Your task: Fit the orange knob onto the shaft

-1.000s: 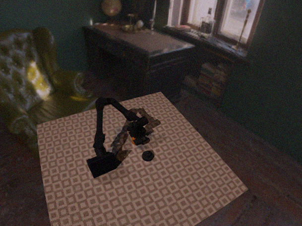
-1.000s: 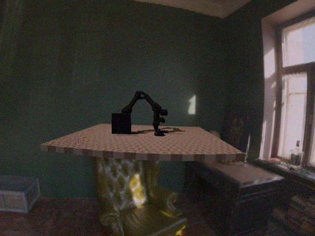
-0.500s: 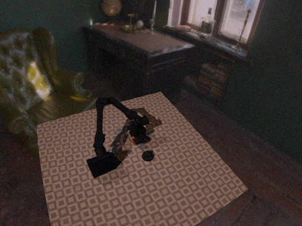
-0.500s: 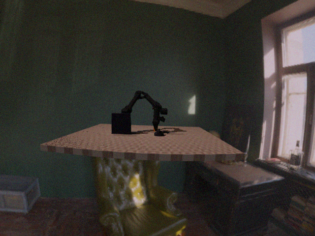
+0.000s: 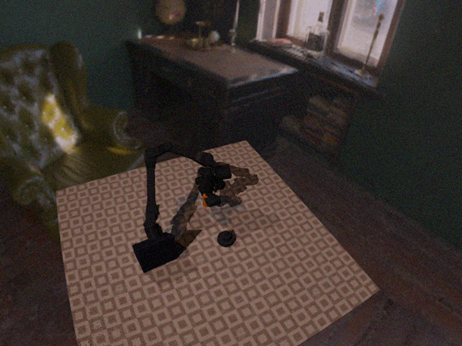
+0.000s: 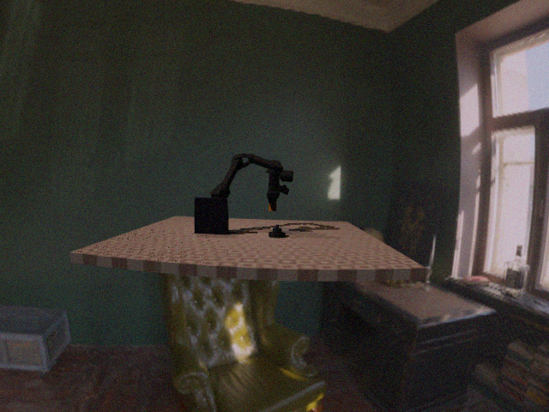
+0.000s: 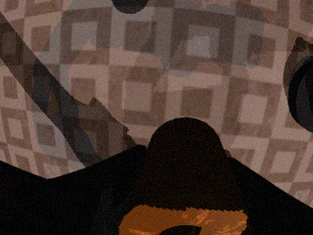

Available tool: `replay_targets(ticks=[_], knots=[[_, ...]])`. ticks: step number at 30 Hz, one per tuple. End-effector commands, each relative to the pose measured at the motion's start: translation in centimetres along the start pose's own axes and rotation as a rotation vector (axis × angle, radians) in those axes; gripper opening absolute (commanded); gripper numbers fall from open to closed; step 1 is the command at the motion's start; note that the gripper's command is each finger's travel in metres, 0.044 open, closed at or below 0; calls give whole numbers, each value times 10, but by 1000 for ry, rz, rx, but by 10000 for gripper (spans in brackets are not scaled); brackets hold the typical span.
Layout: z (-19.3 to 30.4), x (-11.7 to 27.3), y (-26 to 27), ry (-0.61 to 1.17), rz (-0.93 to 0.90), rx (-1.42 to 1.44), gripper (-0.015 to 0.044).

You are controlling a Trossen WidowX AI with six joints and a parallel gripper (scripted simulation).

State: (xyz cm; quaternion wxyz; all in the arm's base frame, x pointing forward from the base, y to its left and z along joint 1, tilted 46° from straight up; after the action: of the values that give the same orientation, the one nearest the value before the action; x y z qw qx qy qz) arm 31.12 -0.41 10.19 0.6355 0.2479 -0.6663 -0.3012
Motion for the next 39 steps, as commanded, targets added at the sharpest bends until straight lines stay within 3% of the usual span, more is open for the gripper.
replay_targets(ticks=[1,39], knots=[[3,24,3,-14,4,12,0],[-16,-3,-100,-14,9,10,0]])
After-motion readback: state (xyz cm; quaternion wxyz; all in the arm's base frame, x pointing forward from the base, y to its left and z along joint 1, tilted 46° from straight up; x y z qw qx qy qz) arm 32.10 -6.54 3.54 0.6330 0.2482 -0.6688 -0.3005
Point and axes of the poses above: the point midway between the two fingers, 35 mm back from their tips, its own x axis back along the fingers, its own y axis across the jaws, z = x × y, the point moved 2 cm from there along x, back along the fingers, and after that the axes turned 7 degrees about x, right-handed, at the moved point
